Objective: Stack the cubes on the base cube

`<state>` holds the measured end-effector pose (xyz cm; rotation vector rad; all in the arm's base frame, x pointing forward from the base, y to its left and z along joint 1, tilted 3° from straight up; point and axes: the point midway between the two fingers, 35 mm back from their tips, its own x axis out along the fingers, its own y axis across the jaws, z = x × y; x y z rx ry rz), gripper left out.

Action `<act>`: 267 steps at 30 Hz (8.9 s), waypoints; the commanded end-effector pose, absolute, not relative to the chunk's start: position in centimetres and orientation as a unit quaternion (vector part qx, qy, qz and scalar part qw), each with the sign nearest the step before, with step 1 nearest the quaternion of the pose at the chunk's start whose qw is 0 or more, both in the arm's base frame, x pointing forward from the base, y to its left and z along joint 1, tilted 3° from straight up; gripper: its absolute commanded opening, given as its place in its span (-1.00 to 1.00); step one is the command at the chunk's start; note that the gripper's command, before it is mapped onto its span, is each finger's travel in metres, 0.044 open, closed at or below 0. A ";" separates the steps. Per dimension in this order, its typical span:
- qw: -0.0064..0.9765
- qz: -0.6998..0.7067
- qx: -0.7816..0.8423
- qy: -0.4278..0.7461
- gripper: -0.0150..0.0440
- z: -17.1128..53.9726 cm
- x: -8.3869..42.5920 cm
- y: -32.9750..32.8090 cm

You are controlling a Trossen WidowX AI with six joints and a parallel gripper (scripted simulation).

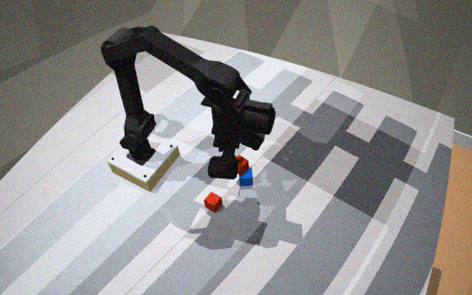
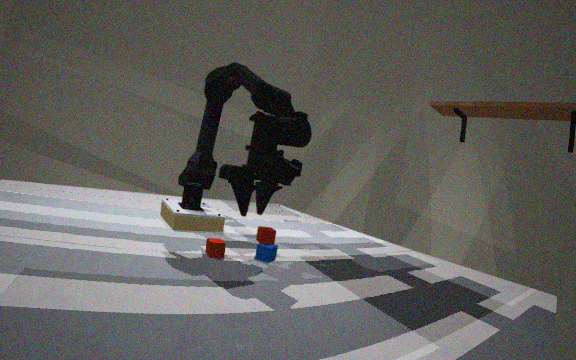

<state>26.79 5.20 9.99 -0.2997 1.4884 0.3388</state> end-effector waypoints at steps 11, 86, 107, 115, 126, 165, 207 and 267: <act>0.644 0.341 -0.338 0.595 0.41 11.5 26.3 1.2; 0.539 0.478 -0.490 0.491 -0.14 3.4 26.2 -1.7; 0.539 0.478 -0.490 0.491 -0.14 9.9 26.0 -1.9; 0.539 0.478 -0.490 0.491 -0.14 12.3 25.4 -2.0; 0.588 0.424 -0.431 0.538 -0.14 12.6 26.2 -0.9; 0.727 0.083 -0.059 0.679 -0.14 12.5 29.6 6.2; 0.726 -0.039 0.074 0.683 -0.14 8.5 30.5 9.0; 0.725 -0.036 0.072 0.684 0.20 9.1 30.5 9.0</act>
